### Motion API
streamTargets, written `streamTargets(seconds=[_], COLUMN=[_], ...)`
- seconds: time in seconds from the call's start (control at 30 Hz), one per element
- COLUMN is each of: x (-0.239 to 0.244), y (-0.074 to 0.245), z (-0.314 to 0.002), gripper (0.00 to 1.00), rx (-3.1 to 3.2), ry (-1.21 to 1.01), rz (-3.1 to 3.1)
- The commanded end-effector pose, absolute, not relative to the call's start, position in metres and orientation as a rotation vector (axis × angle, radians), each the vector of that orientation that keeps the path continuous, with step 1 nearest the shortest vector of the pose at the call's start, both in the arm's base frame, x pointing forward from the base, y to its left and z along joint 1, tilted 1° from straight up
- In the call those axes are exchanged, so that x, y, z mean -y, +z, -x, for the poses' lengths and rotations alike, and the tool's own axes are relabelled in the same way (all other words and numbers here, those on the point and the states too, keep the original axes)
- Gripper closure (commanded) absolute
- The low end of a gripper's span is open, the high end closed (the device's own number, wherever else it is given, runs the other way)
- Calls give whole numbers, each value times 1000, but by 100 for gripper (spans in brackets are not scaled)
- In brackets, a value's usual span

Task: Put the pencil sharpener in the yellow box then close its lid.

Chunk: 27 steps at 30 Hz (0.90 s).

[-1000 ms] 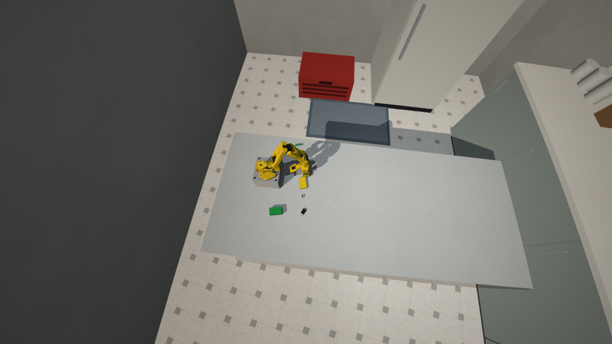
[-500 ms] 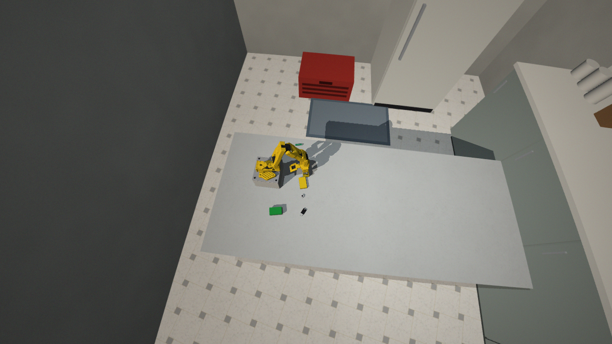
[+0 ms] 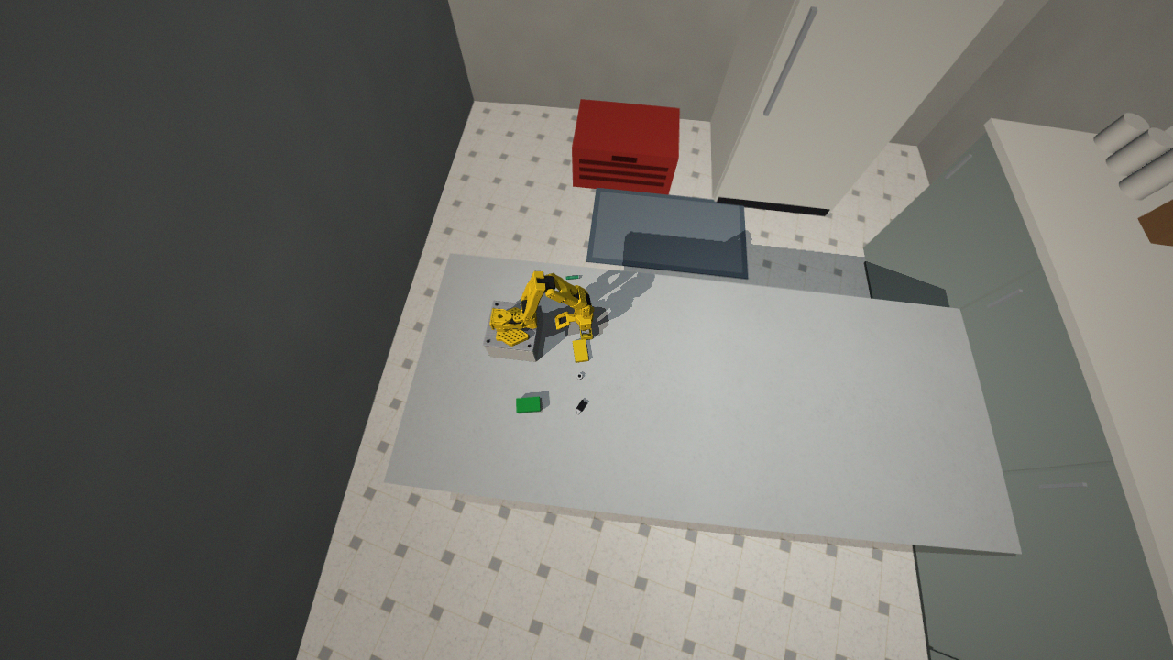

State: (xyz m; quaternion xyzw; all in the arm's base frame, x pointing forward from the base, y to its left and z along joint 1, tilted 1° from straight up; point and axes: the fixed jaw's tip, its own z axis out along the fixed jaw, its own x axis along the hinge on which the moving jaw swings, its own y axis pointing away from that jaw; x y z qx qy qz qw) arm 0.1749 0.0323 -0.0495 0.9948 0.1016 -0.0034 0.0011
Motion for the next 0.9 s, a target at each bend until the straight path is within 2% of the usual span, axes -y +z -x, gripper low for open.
streamTargets(seconds=[0.0, 0.87], x=[-31, -30], y=[-47, -35], z=[-173, -172], gripper=[89, 89], rx=[-319, -319], ry=[-14, 1], rz=[-3124, -3125])
